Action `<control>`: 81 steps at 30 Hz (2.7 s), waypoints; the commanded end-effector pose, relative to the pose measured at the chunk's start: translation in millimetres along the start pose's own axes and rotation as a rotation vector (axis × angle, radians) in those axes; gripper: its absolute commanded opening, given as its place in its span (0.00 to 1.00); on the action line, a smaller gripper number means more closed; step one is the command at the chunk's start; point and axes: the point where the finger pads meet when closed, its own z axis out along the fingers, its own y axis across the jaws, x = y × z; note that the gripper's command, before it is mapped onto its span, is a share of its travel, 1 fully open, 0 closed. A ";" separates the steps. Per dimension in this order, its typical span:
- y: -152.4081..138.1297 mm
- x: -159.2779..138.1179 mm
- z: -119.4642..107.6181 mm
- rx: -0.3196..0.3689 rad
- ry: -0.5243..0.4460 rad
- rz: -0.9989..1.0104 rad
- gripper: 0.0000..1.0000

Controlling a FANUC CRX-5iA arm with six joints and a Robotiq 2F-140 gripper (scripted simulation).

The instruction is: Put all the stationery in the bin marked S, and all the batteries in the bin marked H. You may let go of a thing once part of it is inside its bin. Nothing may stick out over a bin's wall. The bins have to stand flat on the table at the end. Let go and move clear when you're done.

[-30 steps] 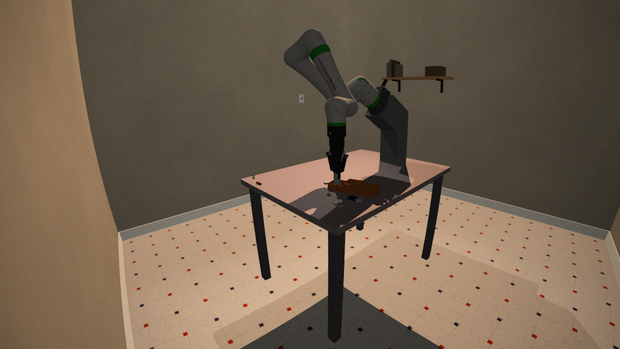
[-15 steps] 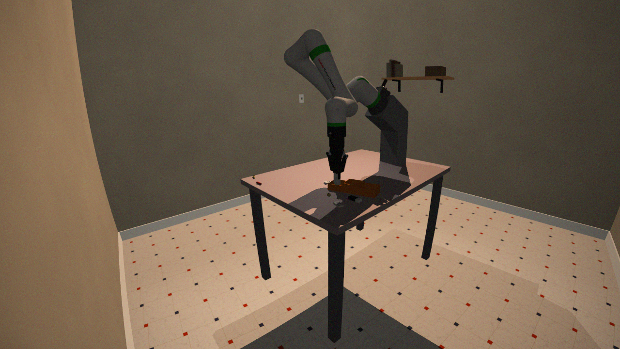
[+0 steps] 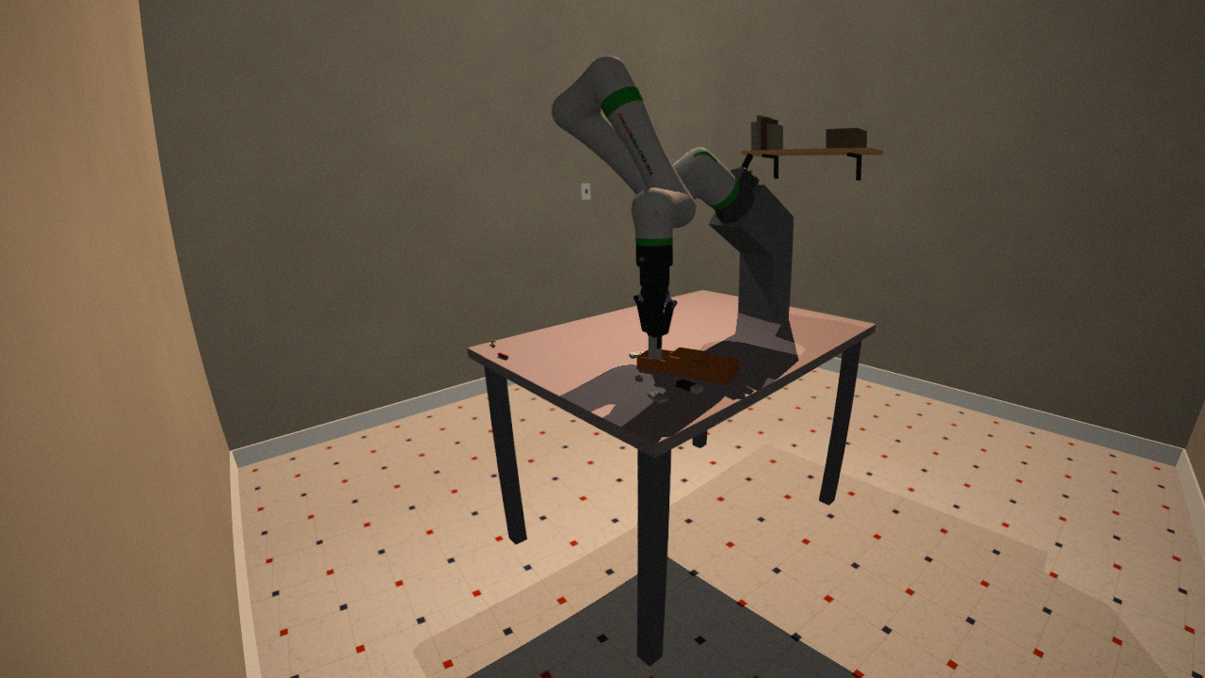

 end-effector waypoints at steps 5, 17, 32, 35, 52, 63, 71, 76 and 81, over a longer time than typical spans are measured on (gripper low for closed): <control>-0.1 0.1 -0.1 0.000 0.000 0.000 0.15; -0.1 0.1 -4.1 0.000 0.000 0.000 0.15; -0.1 0.1 -22.8 0.000 0.000 0.000 0.15; -0.1 0.1 -25.4 0.000 0.000 0.000 0.15; -9.7 -2.7 -59.5 0.000 0.000 0.000 0.15; -62.6 -18.0 -59.5 0.000 0.000 0.000 0.15; -81.9 -23.6 -59.5 0.000 0.000 0.000 0.15; -81.9 -23.6 -46.2 0.000 0.000 0.000 0.15; -81.9 -23.6 -32.8 0.000 0.000 0.000 0.15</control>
